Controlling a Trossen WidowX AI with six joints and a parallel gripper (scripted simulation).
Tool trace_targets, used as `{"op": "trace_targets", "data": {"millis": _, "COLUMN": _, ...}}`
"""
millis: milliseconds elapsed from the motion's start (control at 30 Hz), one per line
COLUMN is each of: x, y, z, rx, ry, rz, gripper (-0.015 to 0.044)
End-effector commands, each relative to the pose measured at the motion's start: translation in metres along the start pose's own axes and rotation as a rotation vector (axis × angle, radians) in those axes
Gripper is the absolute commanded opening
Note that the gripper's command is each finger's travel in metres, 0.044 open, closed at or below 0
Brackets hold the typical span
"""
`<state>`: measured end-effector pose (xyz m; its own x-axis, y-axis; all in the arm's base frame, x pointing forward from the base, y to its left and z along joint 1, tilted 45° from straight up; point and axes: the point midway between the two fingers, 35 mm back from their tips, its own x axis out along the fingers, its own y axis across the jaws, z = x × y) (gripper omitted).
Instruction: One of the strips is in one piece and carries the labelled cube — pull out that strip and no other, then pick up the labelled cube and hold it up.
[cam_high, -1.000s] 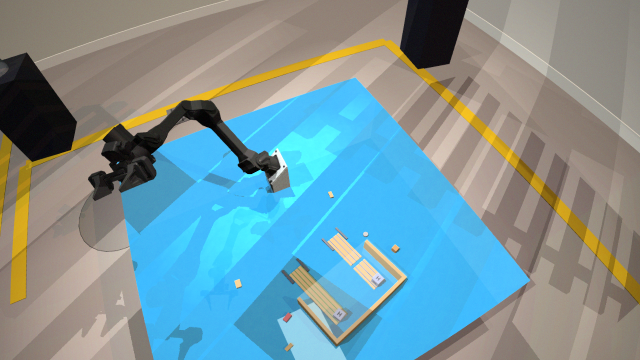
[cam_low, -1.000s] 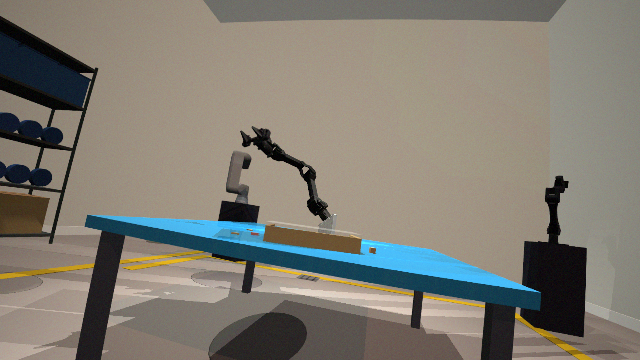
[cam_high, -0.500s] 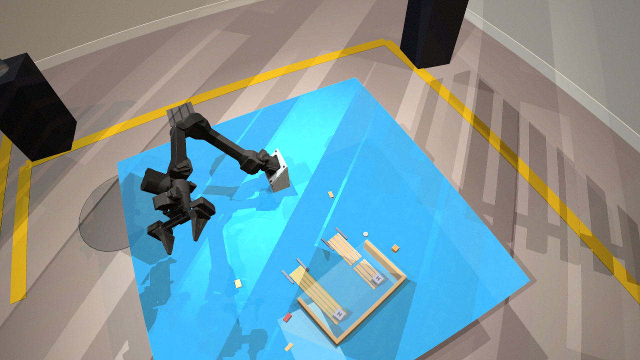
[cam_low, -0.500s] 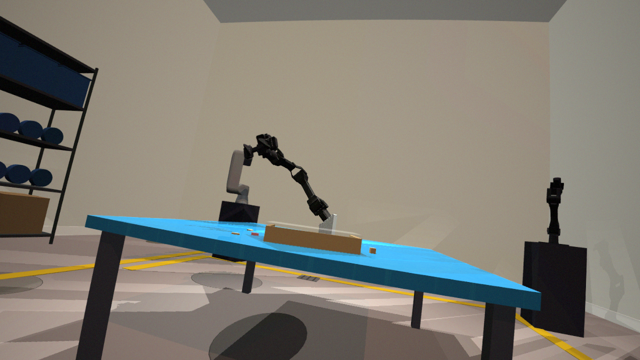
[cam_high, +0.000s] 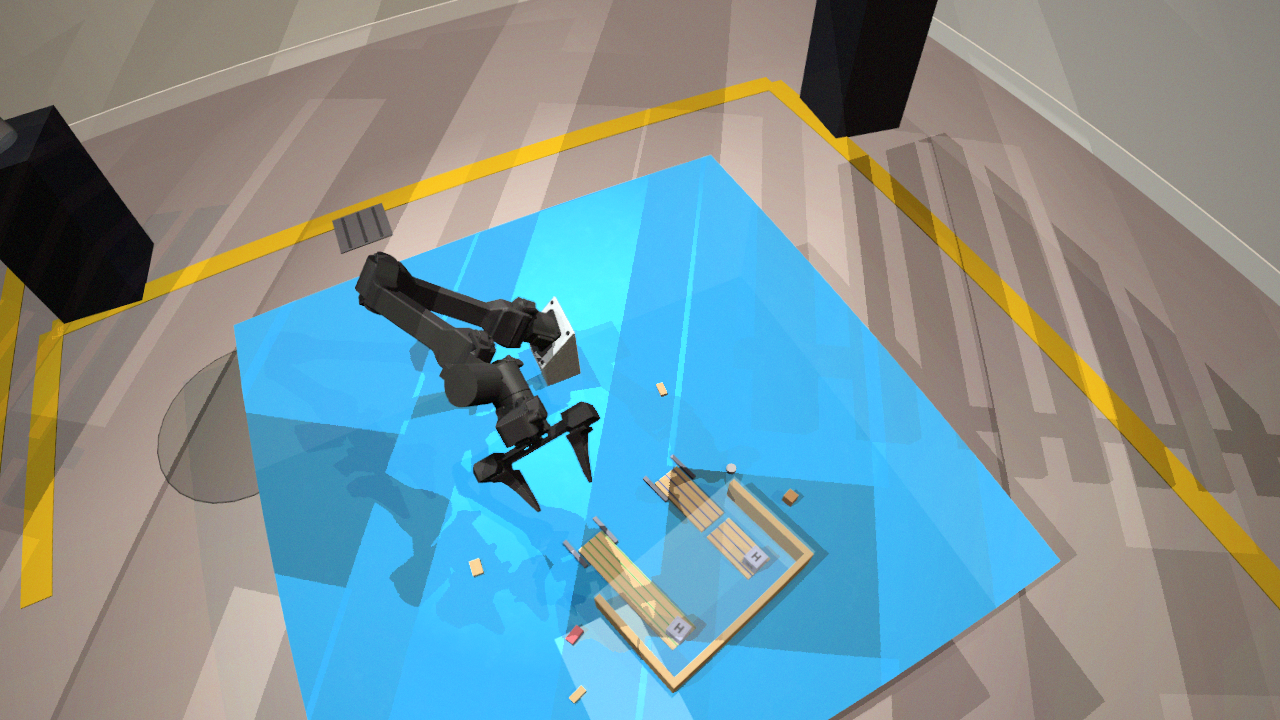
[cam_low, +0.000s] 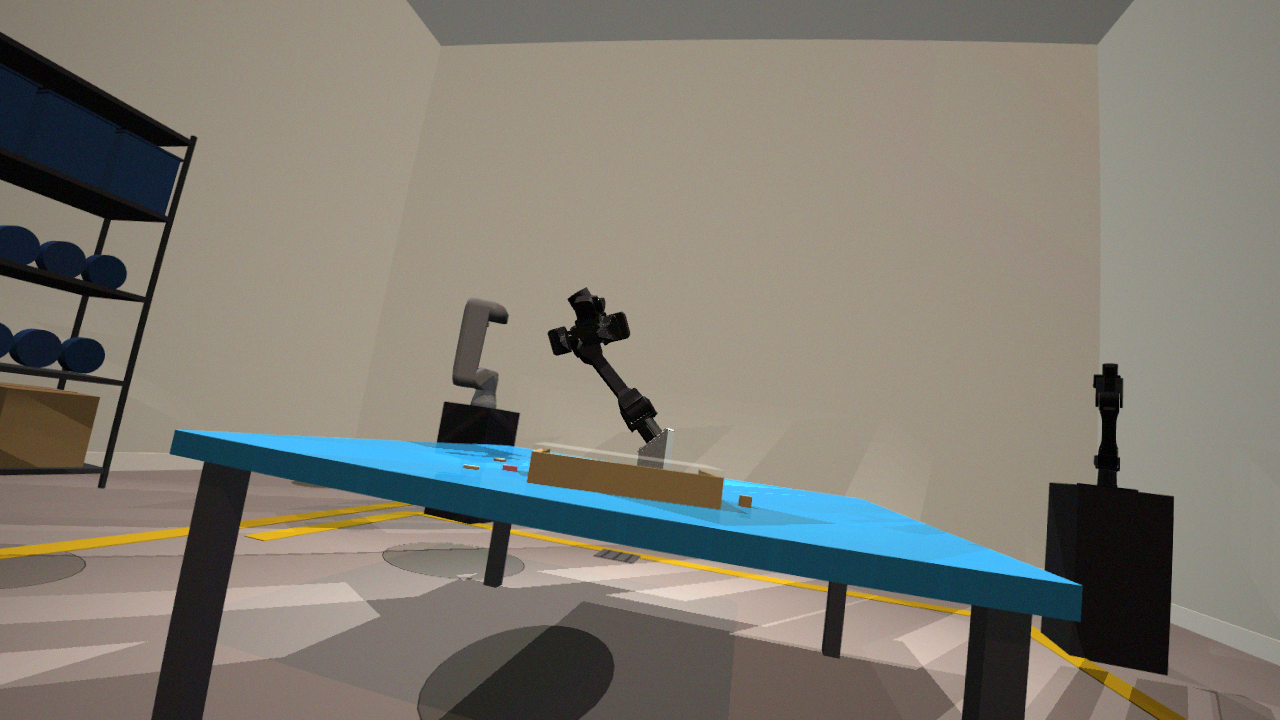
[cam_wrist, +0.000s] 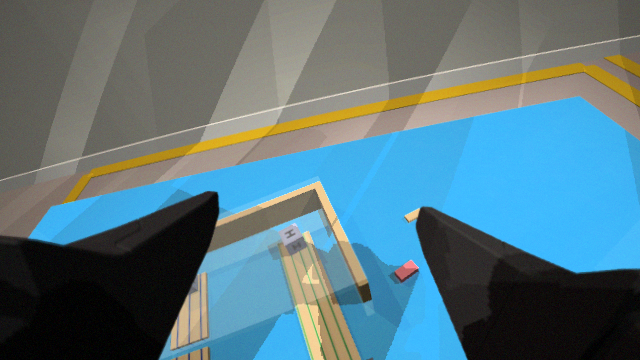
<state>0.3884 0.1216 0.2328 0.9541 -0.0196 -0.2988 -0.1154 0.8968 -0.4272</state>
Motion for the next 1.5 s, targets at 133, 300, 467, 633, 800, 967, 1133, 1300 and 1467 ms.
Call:
{"op": "trace_targets", "data": {"millis": 133, "x": -0.015, "y": 0.082, "z": -0.104, "rx": -0.205, "ry": 0.202, "rz": -0.034, "gripper": 0.0400}}
{"op": "trace_targets", "data": {"millis": 300, "x": -0.034, "y": 0.103, "z": -0.149, "rx": -0.334, "ry": 0.253, "rz": -0.071, "gripper": 0.0400}}
{"op": "trace_targets", "data": {"millis": 467, "x": -0.034, "y": 0.103, "z": -0.149, "rx": -0.334, "ry": 0.253, "rz": -0.071, "gripper": 0.0400}}
{"op": "trace_targets", "data": {"millis": 633, "x": -0.015, "y": 0.099, "z": -0.147, "rx": -0.355, "ry": 0.340, "rz": -0.086, "gripper": 0.0295}}
{"op": "trace_targets", "data": {"millis": 800, "x": 0.021, "y": 0.084, "z": -0.148, "rx": -0.386, "ry": 0.526, "rz": -0.110, "gripper": 0.0164}}
{"op": "trace_targets", "data": {"millis": 967, "x": 0.052, "y": 0.054, "z": -0.155, "rx": -0.435, "ry": 0.731, "rz": -0.133, "gripper": 0.0033}}
{"op": "trace_targets", "data": {"millis": 1133, "x": 0.073, "y": 0.020, "z": -0.164, "rx": -0.471, "ry": 0.935, "rz": -0.134, "gripper": 0.0000}}
{"op": "trace_targets", "data": {"millis": 1300, "x": 0.084, "y": -0.012, "z": -0.171, "rx": -0.481, "ry": 1.128, "rz": -0.113, "gripper": 0.0000}}
{"op": "trace_targets", "data": {"millis": 1467, "x": 0.086, "y": -0.027, "z": -0.174, "rx": -0.483, "ry": 1.222, "rz": -0.097, "gripper": 0.0000}}
